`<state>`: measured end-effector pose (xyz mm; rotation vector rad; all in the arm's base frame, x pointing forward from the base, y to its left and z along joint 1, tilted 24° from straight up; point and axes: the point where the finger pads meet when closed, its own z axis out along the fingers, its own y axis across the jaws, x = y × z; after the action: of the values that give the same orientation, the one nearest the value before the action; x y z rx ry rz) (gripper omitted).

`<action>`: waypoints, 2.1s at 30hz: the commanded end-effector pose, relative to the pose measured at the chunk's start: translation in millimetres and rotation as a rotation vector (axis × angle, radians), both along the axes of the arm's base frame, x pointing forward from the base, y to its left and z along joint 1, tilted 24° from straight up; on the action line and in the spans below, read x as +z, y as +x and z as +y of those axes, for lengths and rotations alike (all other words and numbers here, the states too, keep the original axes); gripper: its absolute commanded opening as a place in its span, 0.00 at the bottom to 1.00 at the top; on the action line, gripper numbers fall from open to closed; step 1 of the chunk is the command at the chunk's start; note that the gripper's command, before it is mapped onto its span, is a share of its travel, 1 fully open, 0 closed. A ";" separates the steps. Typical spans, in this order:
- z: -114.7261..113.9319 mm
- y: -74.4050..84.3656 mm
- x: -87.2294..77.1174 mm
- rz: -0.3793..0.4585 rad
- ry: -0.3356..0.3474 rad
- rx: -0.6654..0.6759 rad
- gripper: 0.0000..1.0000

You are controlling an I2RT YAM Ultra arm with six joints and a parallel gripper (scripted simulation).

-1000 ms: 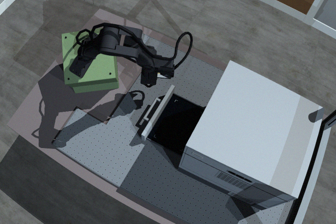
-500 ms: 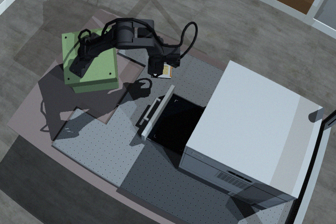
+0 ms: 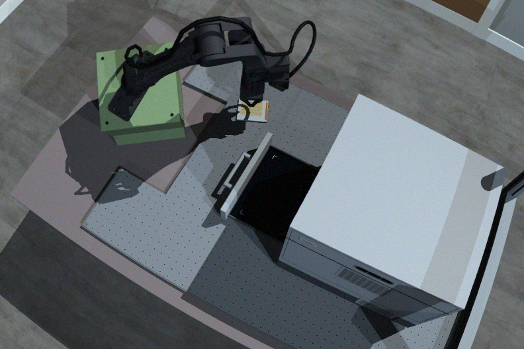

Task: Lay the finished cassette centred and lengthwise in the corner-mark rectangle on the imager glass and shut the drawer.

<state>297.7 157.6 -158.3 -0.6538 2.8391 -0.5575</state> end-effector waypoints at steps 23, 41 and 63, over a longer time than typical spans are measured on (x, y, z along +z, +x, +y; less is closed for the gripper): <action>22.9 9.8 6.9 -0.031 0.022 -0.020 0.35; 22.9 9.8 6.9 -0.031 0.022 -0.020 1.00; 22.9 9.8 6.9 -0.031 0.022 -0.020 1.00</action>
<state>295.6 164.0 -163.3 -0.6154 2.8577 -0.5702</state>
